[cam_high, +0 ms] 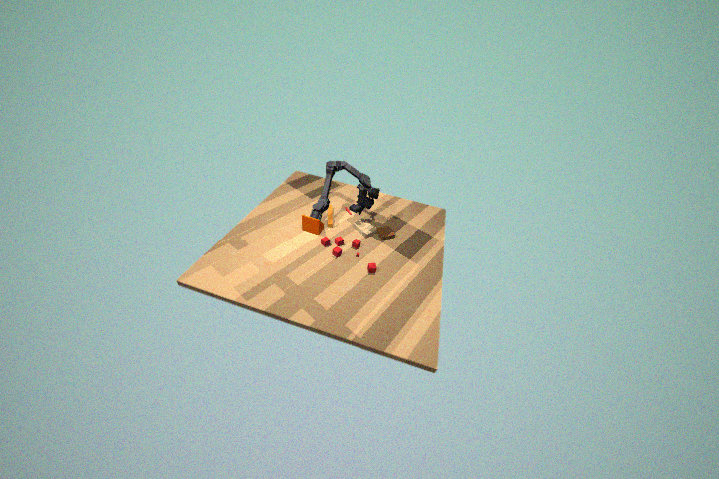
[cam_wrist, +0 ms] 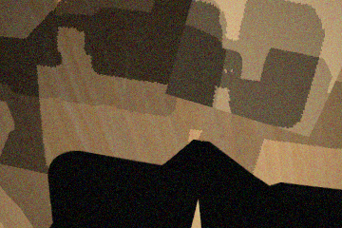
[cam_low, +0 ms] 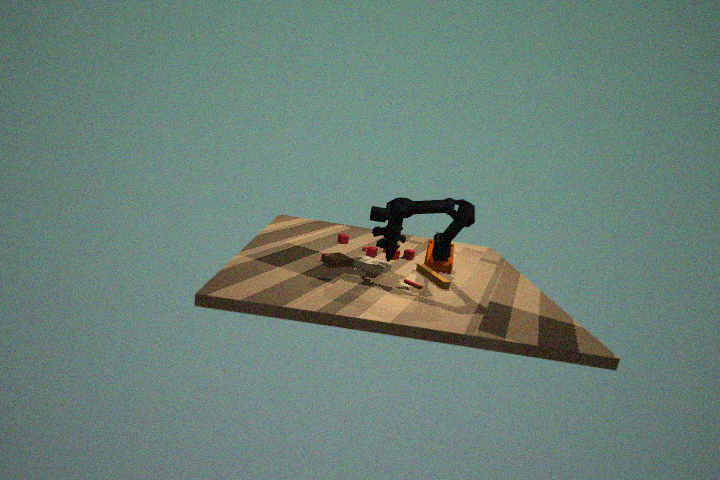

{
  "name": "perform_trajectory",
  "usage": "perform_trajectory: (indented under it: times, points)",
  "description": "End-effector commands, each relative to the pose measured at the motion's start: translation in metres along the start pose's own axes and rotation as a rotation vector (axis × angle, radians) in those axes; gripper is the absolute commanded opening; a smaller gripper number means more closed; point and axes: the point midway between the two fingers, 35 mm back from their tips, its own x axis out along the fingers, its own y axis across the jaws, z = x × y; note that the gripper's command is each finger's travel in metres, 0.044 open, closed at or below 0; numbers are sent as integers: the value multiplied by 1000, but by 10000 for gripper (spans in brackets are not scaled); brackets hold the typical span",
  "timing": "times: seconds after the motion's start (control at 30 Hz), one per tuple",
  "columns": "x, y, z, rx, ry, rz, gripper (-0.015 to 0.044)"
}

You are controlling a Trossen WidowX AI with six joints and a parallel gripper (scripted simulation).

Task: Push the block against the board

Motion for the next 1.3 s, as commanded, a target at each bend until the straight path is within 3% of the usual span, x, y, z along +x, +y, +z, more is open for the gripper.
perform_trajectory:
  times: [0.0, 0.23, 0.43, 1.27]
  points:
    - [-1, 11, -11, 117, 6, 11, 0]
    - [1, 11, -11, 123, 6, 11, 0]
    - [53, 14, -14, 137, 7, 17, 0]
    - [53, 14, -2, 137, 6, 15, 0]
